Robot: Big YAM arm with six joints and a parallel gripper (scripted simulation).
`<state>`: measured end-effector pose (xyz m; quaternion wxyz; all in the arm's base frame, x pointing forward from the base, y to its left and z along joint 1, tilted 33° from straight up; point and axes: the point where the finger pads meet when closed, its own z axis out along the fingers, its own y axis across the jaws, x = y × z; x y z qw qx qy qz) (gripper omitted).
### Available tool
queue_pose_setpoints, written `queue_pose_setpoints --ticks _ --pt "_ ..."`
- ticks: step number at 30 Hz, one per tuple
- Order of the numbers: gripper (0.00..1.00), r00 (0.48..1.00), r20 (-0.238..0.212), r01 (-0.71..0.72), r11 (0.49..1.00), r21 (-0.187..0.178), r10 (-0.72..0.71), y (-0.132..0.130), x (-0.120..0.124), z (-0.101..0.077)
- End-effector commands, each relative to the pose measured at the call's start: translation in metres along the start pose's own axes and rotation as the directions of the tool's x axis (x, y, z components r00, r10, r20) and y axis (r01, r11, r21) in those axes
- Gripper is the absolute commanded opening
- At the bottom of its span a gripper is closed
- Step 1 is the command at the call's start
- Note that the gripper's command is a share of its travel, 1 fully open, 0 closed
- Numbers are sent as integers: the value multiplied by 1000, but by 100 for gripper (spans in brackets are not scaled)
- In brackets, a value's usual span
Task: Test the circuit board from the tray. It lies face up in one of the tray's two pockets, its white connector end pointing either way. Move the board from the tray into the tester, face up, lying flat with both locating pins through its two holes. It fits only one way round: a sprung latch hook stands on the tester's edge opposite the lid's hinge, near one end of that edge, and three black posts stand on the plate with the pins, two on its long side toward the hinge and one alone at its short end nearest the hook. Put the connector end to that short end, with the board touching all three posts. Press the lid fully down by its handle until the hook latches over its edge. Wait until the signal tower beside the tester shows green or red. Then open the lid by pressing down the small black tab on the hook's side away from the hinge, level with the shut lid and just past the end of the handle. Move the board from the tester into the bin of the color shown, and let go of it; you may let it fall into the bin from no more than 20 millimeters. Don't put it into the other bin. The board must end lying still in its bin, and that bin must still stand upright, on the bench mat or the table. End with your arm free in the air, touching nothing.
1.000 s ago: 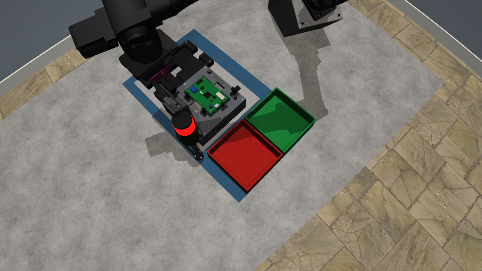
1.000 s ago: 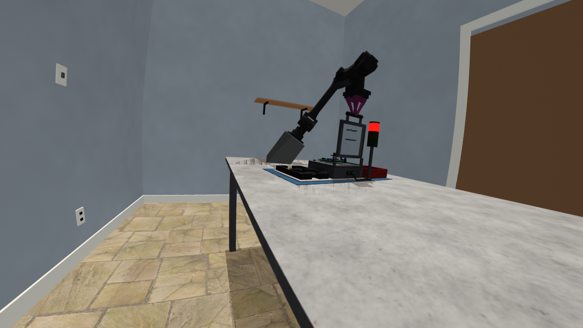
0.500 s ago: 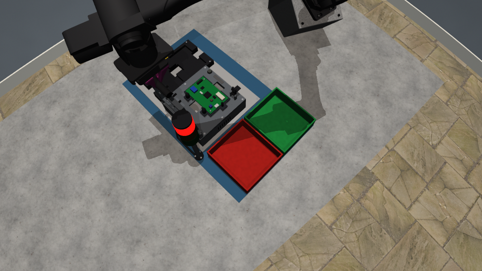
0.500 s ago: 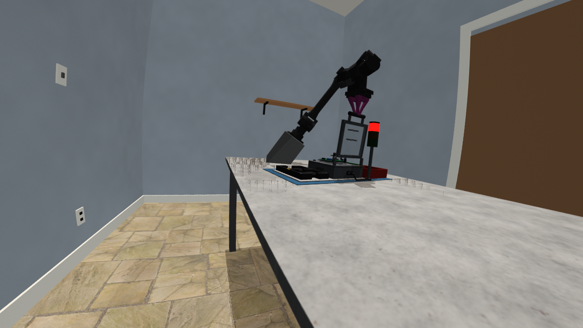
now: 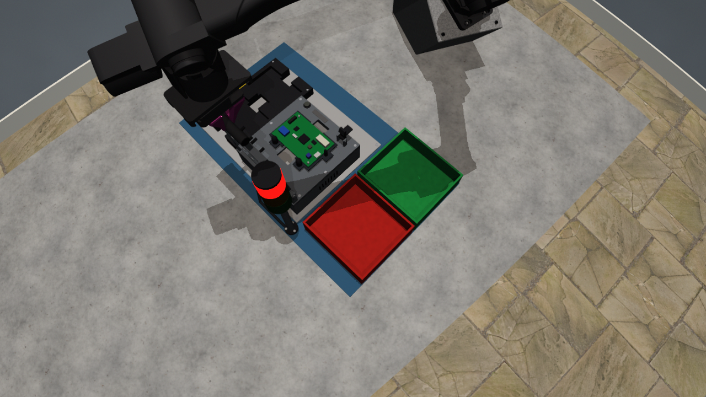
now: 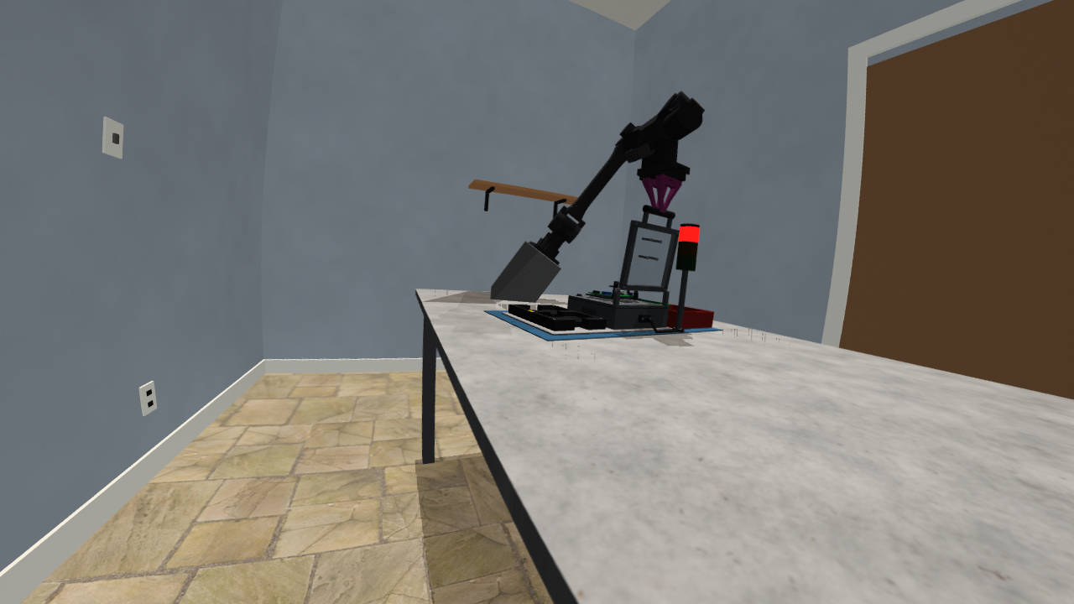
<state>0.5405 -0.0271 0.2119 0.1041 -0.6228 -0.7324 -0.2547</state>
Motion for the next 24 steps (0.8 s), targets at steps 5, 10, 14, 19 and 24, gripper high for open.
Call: queue_pose_setpoints --ticks 5,10,14,19,24 --pt "0 999 0 36 999 -41 -36 30 7 1" --pt "0 999 0 36 999 -41 -36 30 7 1" --pt "0 999 0 36 999 -41 -36 30 7 1" --pt "0 999 0 36 999 -41 -36 30 7 1" --pt "48 999 0 38 998 -41 -38 30 7 1"
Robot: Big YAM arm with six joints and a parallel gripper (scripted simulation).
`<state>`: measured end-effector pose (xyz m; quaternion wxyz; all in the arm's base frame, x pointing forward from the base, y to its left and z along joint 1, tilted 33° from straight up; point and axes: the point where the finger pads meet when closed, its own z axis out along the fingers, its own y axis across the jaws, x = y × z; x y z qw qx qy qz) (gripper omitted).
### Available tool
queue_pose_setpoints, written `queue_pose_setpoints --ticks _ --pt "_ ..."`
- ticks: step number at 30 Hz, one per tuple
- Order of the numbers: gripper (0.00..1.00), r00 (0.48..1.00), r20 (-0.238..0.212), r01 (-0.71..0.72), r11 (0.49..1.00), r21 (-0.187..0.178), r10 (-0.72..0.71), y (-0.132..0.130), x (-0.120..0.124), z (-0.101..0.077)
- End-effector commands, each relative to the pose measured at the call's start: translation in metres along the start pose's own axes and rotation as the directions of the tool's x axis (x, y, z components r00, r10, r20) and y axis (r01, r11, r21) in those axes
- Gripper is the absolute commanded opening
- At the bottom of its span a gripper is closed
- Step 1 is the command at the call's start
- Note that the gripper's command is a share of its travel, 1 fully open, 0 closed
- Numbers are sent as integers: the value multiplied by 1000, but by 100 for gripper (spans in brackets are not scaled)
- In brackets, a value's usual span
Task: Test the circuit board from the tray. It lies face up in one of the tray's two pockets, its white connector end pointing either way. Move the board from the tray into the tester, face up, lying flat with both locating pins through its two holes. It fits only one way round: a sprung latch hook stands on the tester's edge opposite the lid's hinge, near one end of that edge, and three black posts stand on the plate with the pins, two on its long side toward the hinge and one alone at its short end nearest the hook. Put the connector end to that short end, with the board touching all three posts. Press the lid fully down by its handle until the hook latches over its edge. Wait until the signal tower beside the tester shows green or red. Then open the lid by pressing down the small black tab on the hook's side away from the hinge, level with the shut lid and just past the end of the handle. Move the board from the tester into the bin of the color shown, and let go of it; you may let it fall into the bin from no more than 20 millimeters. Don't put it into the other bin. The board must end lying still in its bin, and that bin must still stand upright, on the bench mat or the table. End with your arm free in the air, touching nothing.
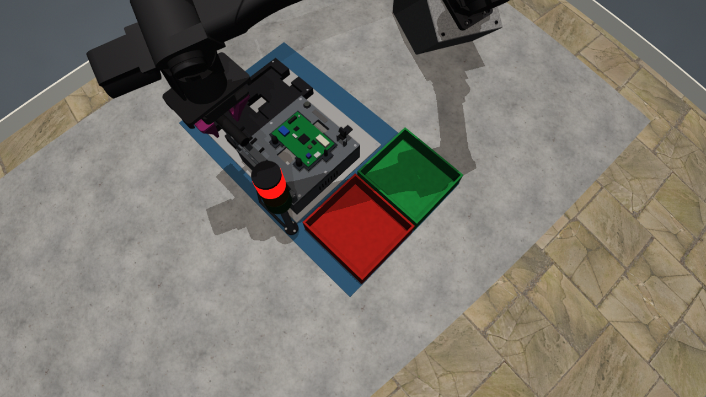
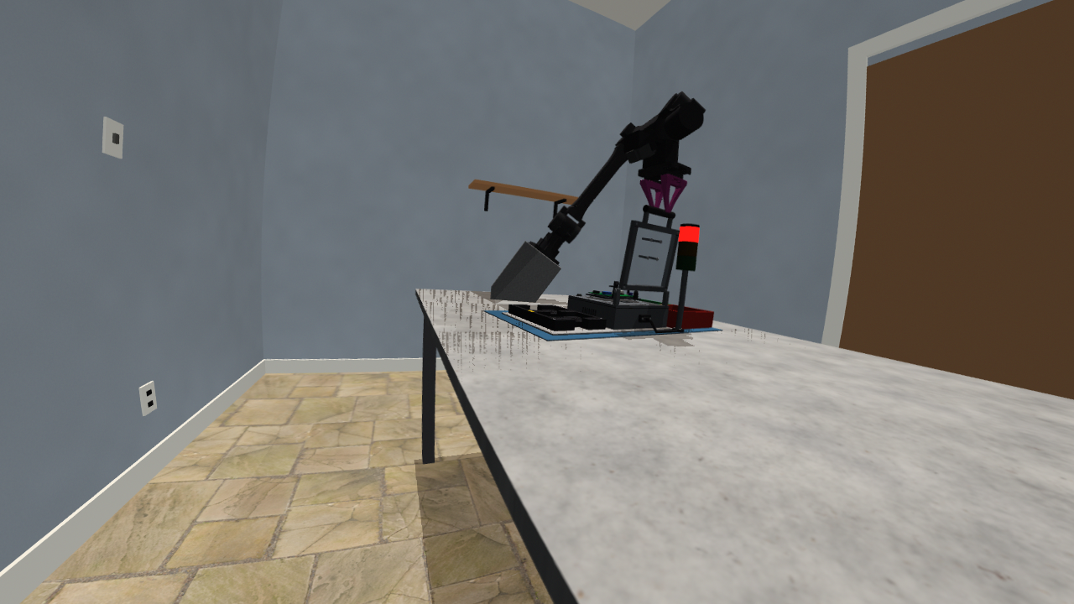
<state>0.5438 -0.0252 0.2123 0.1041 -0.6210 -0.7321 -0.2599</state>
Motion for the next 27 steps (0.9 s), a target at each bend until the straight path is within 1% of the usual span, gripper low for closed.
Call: queue_pose_setpoints --ticks 1,2,4,5,6,7,8,9,11,13,27 --pt "48 999 7 37 999 -33 -37 26 5 0" --pt "48 1000 5 30 999 -22 -30 21 4 4" --pt "48 1000 5 30 999 -22 -30 21 4 4" --pt "48 1000 3 -21 1000 -8 21 7 -12 -1" --pt "48 1000 13 -3 999 -34 3 9 -3 -16" --pt "48 1000 16 1 999 -39 0 10 -2 -18" --pt "48 1000 22 12 998 -54 -10 17 0 -25" --pt "48 1000 24 16 998 -59 -14 18 0 -26" --pt "48 999 19 30 998 -50 -29 19 8 -20" --pt "48 999 17 29 999 -46 -28 20 8 -18" --pt "48 999 17 29 999 -46 -28 19 8 -18"
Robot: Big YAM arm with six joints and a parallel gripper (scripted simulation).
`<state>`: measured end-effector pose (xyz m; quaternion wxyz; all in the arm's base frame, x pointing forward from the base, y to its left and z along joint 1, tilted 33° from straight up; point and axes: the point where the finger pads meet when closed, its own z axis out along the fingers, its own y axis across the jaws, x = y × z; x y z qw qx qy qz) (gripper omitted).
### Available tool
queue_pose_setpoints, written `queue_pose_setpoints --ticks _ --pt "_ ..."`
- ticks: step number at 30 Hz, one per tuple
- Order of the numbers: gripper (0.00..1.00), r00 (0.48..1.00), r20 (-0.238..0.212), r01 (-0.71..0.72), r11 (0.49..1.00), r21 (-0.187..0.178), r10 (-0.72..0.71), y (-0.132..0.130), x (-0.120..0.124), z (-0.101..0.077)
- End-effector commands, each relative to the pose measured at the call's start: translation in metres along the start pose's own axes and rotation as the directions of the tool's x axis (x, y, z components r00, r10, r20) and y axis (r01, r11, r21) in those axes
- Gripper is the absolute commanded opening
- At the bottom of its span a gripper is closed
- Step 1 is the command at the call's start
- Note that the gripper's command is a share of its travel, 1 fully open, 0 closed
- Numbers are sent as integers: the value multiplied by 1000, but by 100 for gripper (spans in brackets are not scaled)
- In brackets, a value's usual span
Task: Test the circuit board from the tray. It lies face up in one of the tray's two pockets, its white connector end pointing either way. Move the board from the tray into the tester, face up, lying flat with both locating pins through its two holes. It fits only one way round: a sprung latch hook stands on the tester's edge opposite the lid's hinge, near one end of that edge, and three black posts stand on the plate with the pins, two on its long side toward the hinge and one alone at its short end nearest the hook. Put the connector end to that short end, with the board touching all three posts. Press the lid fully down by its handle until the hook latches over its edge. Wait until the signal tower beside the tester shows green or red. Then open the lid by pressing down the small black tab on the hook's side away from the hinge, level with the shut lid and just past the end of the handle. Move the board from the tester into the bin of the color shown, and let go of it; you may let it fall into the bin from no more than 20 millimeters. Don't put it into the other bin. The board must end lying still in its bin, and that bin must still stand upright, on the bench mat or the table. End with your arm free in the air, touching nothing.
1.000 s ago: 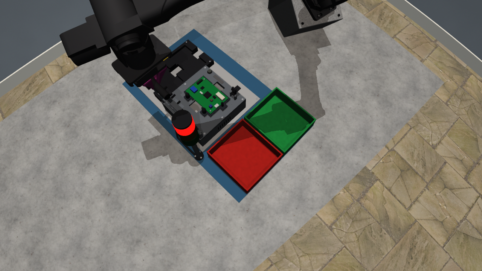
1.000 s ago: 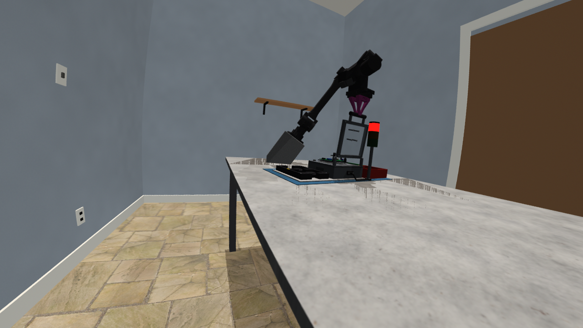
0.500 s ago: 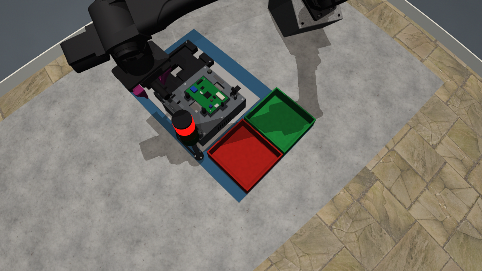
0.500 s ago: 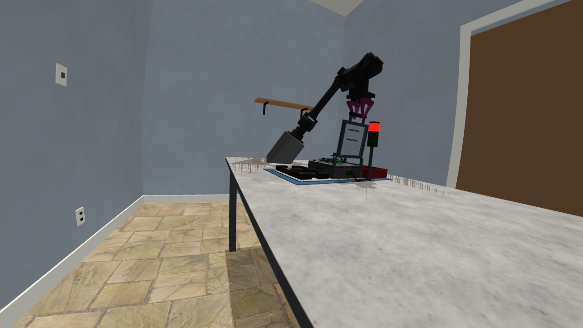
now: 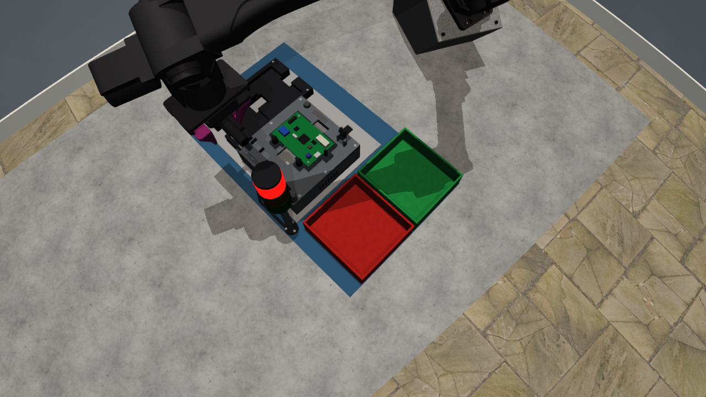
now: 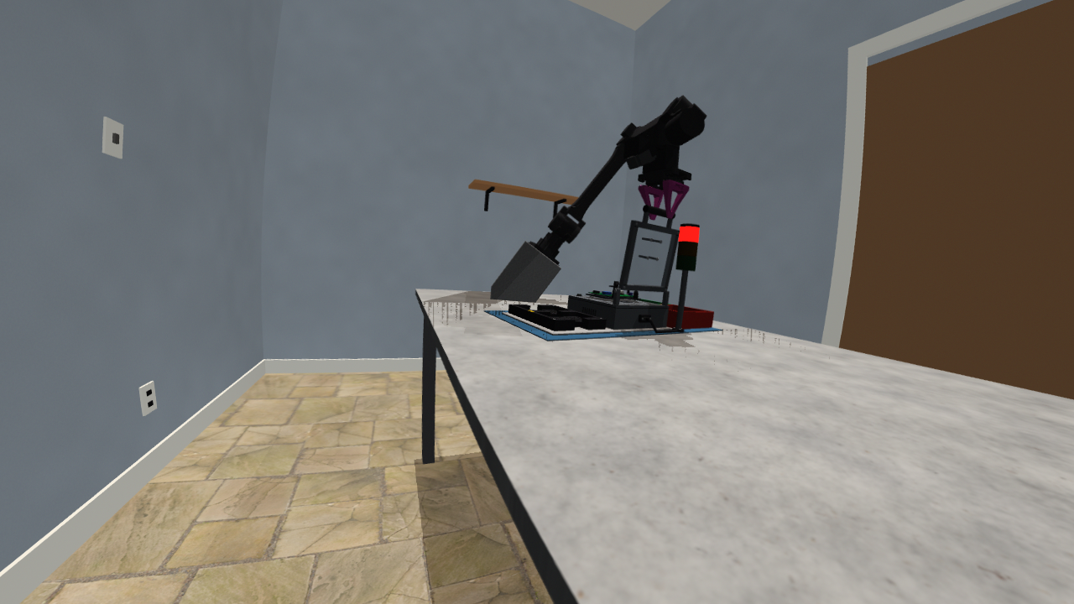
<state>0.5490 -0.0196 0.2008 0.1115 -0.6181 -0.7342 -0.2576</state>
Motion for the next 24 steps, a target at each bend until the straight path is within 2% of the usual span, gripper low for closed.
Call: queue_pose_setpoints --ticks 1,6,9,11,16,24 --pt "48 999 26 27 998 -60 -25 16 10 -31" --pt "48 999 27 27 998 -60 -25 17 10 -31" --pt "48 999 32 30 997 -71 -28 17 7 -41" --pt "48 999 32 30 997 -71 -28 17 7 -41" --pt "48 999 35 32 997 -74 -29 16 4 -57" --pt "48 999 37 32 997 -74 -30 13 5 -94"
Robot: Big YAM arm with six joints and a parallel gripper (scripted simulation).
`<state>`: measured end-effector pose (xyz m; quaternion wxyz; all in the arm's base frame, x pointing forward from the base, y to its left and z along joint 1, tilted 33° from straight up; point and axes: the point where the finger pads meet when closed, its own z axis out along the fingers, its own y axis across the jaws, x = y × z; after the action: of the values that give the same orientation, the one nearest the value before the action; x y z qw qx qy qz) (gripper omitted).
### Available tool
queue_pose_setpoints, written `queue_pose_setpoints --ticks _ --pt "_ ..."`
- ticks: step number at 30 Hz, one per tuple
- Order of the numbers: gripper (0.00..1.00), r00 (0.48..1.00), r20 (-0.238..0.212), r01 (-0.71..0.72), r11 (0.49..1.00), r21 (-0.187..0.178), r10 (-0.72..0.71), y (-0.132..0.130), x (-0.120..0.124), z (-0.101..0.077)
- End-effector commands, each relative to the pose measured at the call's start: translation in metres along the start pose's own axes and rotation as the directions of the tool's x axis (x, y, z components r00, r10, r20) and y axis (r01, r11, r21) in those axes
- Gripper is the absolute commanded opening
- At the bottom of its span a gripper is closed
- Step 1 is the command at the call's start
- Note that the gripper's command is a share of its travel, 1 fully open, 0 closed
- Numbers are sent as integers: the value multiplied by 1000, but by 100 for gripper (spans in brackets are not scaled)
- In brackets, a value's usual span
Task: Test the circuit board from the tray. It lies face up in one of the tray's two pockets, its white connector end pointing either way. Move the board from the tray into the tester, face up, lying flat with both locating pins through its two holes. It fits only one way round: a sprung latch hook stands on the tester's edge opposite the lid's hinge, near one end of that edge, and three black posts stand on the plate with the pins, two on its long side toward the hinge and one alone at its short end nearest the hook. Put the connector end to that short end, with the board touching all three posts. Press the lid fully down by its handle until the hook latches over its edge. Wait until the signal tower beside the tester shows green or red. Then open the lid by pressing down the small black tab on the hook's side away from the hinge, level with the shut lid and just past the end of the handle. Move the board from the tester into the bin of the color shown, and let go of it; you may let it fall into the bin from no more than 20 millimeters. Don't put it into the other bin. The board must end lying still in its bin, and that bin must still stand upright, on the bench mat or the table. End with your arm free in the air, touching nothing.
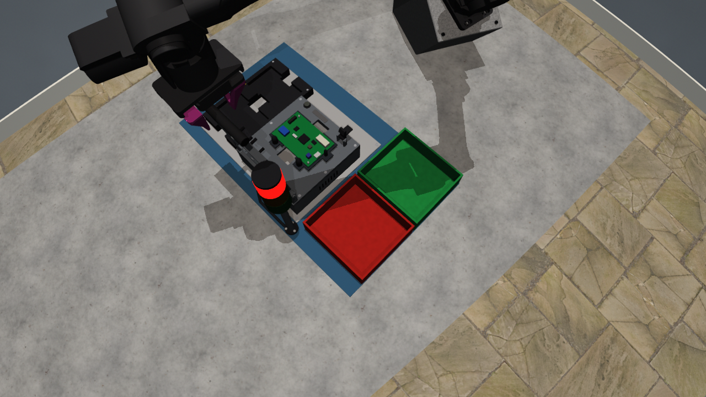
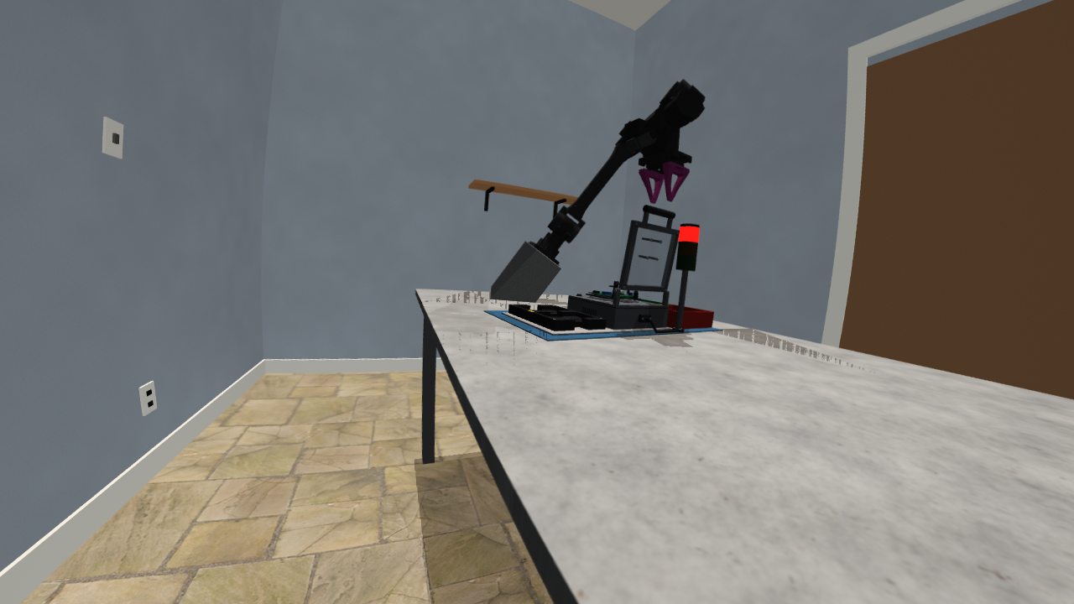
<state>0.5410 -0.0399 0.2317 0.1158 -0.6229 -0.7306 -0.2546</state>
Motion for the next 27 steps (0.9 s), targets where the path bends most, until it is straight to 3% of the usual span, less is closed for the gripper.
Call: queue_pose_setpoints --ticks 1,4,5,9,12,13,27 --pt "48 998 38 47 996 -80 -44 14 6 -60" --pt "48 999 36 43 996 -75 -40 14 4 -60" --pt "48 999 21 32 998 -48 -31 15 -3 -47" --pt "48 999 26 27 998 -54 -26 14 -5 -57" --pt "48 999 22 23 999 -47 -22 11 -5 -55" --pt "92 999 20 25 999 -43 -25 11 -3 -53" --pt "92 999 23 29 998 -49 -28 12 -1 -54"
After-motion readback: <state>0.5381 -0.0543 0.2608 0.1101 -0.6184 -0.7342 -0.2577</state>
